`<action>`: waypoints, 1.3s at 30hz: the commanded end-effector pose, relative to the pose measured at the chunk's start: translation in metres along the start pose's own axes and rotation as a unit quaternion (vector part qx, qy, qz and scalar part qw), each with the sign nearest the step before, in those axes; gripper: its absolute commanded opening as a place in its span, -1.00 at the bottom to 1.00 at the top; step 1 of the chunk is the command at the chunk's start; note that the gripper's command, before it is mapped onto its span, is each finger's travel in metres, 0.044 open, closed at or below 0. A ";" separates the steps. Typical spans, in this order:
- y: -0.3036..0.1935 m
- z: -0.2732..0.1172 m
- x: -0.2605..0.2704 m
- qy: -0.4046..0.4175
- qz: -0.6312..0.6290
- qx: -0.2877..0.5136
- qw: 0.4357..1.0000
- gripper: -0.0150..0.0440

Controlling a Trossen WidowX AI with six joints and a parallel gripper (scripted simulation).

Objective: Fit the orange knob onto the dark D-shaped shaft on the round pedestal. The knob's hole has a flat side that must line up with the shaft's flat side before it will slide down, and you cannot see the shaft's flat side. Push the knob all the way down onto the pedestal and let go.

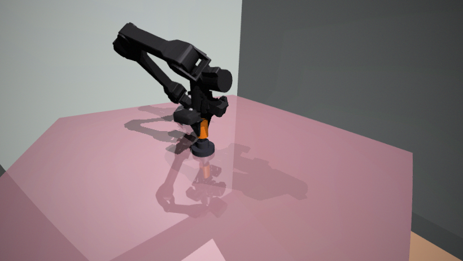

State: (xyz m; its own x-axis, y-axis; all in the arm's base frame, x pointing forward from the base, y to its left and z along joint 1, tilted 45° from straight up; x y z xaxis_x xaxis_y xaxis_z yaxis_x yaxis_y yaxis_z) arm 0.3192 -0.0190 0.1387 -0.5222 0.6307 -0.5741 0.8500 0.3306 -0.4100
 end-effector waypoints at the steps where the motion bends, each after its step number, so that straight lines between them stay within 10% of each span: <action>1: -0.001 -0.002 0.002 -0.001 0.287 -0.002 0.958 -0.49; 39: -0.001 -0.003 0.002 -0.001 0.287 -0.002 0.958 -0.49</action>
State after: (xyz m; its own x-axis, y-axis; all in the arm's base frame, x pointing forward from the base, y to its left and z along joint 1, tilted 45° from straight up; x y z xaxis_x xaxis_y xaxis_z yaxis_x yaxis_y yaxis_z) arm 0.3178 -0.0187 0.1368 0.0243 0.7062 -0.7076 0.9972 -0.0667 -0.0324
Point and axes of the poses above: the point midway between the two fingers, 35 mm back from their tips, its own z axis out along the fingers, its own x axis across the jaws, y = z × x, the point moved 9 cm from there along -z, back along the fingers, and after that the axes turned 9 degrees about -z, right-handed, at the moved point
